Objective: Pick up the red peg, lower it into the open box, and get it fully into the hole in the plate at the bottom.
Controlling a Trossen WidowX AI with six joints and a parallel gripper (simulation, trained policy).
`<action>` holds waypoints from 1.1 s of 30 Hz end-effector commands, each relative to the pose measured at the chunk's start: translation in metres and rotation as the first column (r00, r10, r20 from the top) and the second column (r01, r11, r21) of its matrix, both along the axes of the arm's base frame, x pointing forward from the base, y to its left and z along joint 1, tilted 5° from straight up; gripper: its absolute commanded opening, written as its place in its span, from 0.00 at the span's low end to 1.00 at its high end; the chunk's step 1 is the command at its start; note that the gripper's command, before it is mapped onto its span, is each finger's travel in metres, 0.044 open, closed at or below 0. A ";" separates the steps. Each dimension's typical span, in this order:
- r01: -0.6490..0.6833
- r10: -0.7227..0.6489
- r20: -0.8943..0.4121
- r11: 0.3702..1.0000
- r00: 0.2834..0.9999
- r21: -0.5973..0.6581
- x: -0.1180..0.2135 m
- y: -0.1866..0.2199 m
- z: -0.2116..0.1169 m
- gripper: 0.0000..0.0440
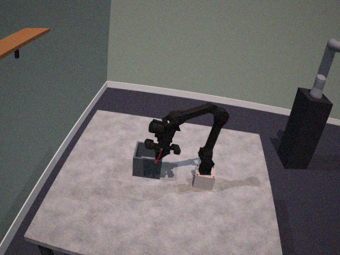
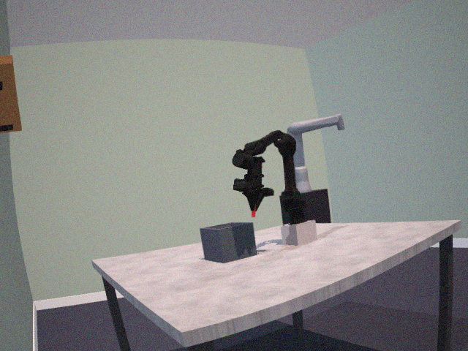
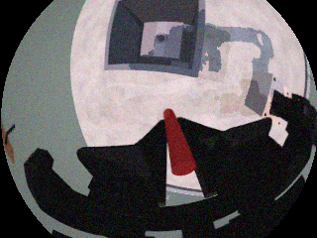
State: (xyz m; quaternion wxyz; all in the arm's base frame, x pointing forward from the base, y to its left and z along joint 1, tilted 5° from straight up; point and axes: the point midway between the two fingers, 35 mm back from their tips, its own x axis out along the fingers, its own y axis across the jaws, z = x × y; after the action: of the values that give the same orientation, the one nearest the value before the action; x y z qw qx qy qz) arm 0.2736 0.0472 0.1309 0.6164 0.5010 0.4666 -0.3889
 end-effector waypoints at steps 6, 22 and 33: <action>0.020 -0.021 -0.006 0.999 1.000 -0.034 0.006 -0.024 0.005 0.00; 0.046 -0.050 -0.053 0.997 0.997 -0.063 0.014 -0.065 0.001 0.00; 0.048 -0.054 -0.085 0.997 0.995 -0.065 0.021 -0.087 -0.007 0.00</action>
State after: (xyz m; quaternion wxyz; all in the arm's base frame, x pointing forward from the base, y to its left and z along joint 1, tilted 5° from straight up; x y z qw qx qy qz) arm 0.2914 -0.0370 0.1253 0.6016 0.4767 0.4644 -0.4417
